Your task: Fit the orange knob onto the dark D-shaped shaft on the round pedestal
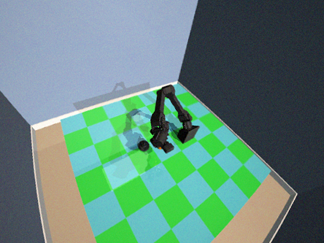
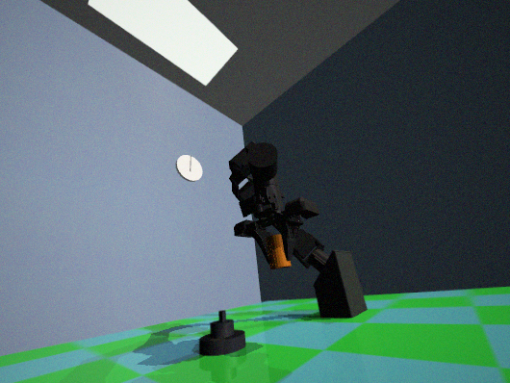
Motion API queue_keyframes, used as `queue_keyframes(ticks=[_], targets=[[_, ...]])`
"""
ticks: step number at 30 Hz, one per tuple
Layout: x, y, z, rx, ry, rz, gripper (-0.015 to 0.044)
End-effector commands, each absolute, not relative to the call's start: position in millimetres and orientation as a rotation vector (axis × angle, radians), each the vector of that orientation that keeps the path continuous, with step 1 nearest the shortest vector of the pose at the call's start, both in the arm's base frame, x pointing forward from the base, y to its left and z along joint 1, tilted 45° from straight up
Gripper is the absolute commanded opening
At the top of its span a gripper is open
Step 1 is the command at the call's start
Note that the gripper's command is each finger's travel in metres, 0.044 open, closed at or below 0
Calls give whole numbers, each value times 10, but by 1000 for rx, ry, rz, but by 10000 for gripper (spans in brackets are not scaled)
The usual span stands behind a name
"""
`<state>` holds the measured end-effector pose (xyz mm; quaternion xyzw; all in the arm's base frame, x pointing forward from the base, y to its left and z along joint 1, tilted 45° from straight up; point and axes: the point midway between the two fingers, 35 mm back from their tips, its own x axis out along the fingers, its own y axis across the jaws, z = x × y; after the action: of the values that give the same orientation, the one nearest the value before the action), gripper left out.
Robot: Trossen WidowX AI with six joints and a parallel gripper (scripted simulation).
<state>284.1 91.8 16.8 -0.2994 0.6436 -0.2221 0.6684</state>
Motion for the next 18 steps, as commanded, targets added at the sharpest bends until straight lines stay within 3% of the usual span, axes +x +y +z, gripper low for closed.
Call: queue_keyframes(ticks=[1,18], targets=[[2961,853,244,-668,1436,-492,0],[3245,481,431,-666,1432,-493,0]])
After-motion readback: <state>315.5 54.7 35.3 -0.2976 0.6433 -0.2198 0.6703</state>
